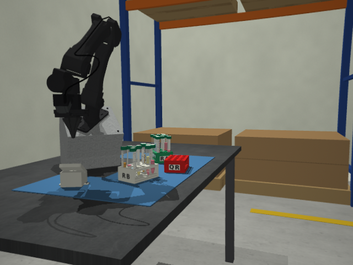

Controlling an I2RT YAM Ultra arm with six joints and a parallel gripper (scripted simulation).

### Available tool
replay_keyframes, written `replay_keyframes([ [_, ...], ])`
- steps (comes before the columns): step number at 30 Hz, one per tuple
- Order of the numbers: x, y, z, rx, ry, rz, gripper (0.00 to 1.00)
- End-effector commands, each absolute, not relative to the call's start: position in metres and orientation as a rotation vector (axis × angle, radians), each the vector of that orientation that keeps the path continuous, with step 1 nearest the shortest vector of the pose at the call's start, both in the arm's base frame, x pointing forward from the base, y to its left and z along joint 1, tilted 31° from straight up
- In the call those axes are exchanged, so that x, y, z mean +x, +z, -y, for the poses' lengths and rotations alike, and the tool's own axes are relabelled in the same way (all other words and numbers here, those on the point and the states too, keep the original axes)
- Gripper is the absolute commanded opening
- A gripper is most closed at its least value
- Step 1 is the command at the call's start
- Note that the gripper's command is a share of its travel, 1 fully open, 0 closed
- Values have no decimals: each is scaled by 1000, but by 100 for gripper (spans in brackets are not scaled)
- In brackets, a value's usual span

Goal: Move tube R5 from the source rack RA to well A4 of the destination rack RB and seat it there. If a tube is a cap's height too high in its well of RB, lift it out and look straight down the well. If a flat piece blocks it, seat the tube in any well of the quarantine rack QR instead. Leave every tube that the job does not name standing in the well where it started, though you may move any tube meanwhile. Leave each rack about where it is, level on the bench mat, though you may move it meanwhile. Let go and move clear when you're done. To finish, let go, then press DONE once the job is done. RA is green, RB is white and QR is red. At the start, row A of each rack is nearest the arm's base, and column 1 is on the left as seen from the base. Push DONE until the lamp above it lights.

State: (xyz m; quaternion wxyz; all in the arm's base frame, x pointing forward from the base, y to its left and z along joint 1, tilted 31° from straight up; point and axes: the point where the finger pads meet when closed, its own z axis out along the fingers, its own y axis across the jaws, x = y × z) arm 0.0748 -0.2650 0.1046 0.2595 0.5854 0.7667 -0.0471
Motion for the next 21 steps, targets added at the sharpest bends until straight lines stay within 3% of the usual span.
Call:
replay_keyframes([
  [1, 77, 92, 267, 1598, -121, -2083, 0],
  [21, 92, 59, 287, 1598, -123, -2083, 0],
])
